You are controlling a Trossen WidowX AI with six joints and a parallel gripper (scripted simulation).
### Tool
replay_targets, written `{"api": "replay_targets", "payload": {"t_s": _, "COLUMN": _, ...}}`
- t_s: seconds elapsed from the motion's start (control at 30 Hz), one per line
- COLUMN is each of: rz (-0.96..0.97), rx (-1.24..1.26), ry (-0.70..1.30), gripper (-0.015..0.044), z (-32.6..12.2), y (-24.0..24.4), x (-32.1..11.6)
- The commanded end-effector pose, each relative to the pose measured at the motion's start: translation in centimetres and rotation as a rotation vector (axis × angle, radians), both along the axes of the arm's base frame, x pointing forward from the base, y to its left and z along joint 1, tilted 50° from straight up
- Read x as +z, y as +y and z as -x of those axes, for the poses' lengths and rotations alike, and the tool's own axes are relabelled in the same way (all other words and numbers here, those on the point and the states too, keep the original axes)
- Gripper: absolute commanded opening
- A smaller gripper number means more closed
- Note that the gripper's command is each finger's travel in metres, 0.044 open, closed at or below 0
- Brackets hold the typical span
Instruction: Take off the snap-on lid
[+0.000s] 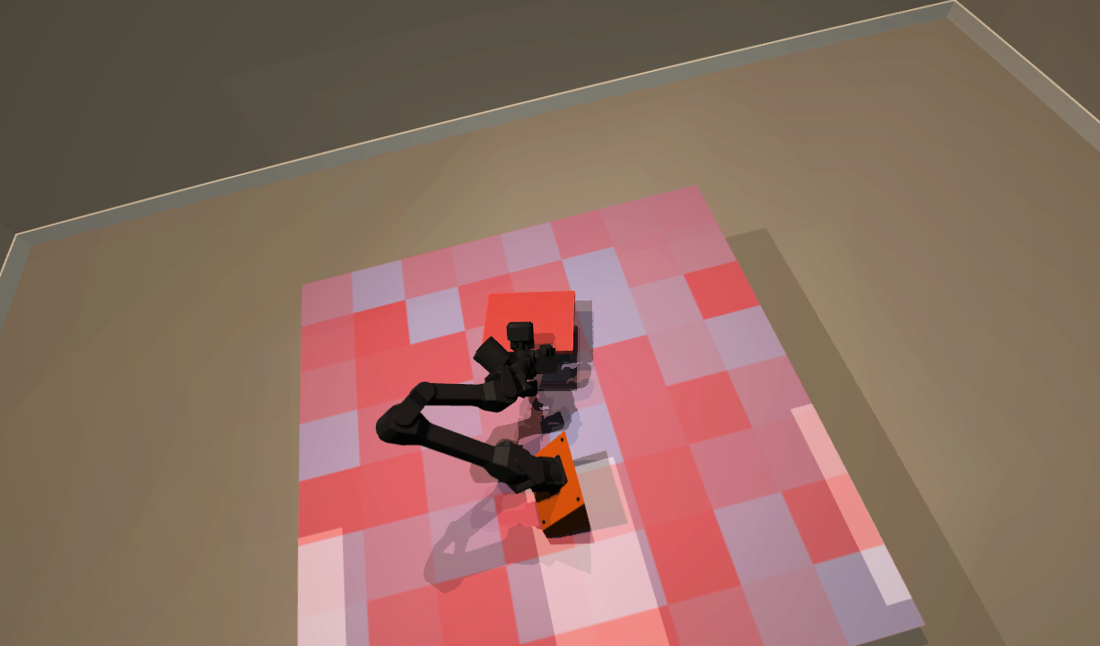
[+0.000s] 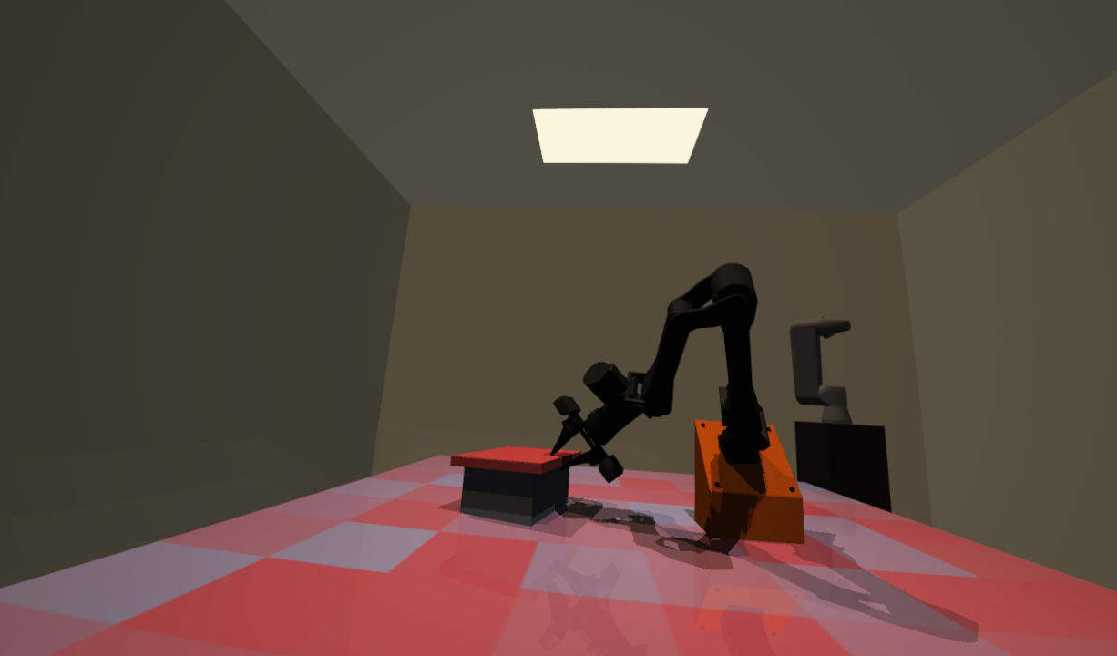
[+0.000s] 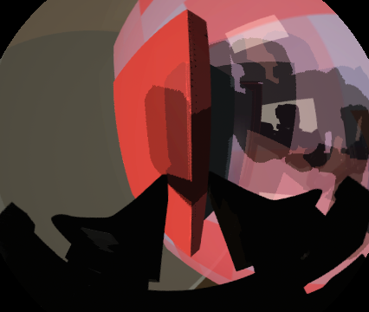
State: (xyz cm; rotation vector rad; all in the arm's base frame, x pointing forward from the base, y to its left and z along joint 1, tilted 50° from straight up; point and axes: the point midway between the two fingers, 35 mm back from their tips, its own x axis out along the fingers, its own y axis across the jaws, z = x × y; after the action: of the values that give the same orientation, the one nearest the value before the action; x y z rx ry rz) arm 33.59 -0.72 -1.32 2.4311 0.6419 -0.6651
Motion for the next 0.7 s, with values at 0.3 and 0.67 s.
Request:
{"api": "replay_targets", "payload": {"t_s": 0.3, "rz": 0.003, "rx": -0.001, "ry": -0.004, "gripper": 0.0, "z": 0.07, "y": -0.38, "x": 0.28}}
{"api": "replay_targets", "payload": {"t_s": 0.67, "rz": 0.003, "rx": -0.001, "ry": -0.004, "gripper": 0.0, "z": 0.09, "y": -0.55, "x": 0.42}}
